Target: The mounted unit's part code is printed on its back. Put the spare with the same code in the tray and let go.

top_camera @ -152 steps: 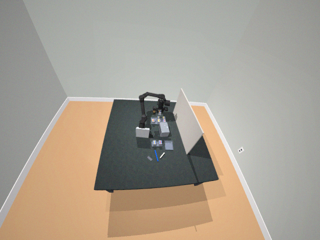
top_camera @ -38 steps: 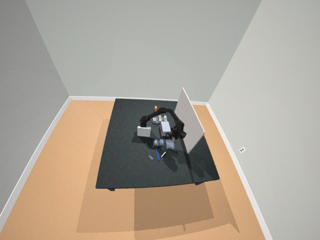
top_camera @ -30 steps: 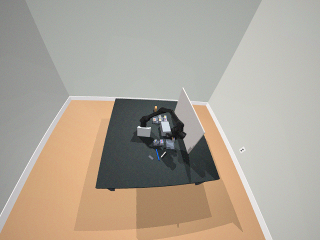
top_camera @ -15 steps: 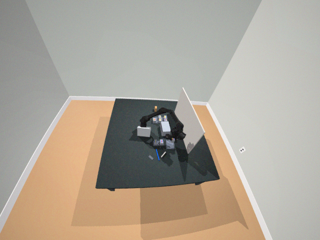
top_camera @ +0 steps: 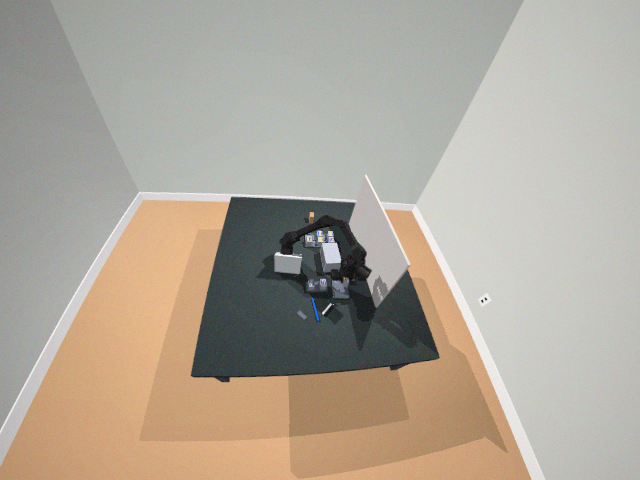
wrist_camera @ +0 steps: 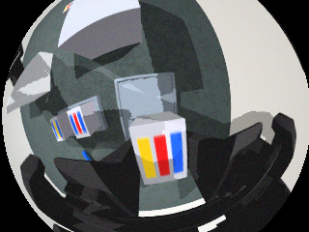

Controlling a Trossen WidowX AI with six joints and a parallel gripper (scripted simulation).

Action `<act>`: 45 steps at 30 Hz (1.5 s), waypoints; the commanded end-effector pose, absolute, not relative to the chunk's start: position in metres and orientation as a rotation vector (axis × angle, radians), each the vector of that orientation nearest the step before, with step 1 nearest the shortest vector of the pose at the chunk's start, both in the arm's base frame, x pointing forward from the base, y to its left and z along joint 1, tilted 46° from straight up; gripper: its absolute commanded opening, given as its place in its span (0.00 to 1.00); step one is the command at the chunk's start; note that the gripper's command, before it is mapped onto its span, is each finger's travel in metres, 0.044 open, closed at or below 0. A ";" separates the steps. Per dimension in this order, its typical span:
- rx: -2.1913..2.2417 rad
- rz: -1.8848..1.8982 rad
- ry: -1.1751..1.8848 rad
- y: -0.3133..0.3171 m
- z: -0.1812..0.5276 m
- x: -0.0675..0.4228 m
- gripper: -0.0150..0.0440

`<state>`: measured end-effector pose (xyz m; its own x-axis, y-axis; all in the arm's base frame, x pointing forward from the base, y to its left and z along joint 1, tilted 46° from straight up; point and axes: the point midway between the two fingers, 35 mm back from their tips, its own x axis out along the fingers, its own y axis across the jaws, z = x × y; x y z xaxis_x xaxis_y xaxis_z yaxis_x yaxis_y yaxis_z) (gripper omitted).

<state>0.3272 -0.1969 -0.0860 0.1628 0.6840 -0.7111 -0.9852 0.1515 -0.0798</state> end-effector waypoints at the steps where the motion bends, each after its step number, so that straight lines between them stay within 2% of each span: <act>1: -0.617 1.299 0.598 -0.195 -0.089 0.328 0.25; 45: -0.615 1.300 0.594 -0.167 -0.115 0.332 0.25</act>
<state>0.3323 -0.1680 -0.1131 0.1634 0.6861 -0.7090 -0.9852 0.1512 -0.0808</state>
